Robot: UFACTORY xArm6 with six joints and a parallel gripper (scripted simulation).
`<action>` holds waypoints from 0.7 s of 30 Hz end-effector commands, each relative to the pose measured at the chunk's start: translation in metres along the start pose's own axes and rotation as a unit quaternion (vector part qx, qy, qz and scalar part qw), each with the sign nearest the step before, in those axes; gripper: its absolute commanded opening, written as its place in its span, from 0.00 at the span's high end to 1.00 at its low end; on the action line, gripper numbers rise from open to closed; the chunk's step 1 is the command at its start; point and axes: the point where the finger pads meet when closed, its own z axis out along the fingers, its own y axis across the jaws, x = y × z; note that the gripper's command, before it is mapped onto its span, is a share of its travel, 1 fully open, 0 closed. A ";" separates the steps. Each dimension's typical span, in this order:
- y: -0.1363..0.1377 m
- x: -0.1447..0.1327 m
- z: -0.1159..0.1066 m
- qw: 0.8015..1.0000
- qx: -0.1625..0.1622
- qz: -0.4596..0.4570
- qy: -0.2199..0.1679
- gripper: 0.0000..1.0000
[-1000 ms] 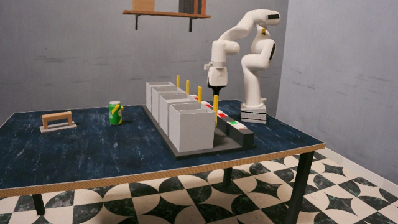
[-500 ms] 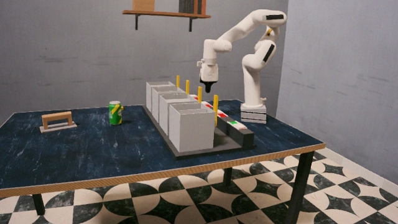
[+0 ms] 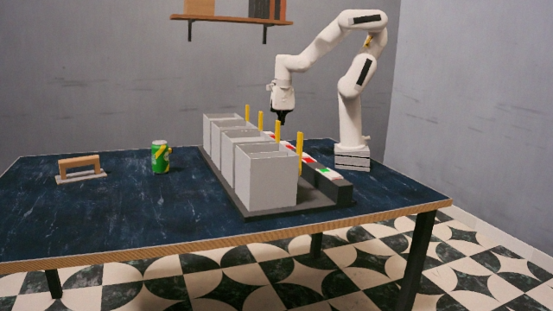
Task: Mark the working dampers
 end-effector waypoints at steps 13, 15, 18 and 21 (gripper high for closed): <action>-0.002 0.002 0.039 1.000 0.002 -0.001 -0.001 1.00; -0.002 0.002 0.039 1.000 0.002 -0.001 -0.001 1.00; -0.002 0.002 0.039 1.000 0.002 -0.001 -0.001 1.00; -0.002 0.002 0.039 1.000 0.002 -0.001 -0.001 1.00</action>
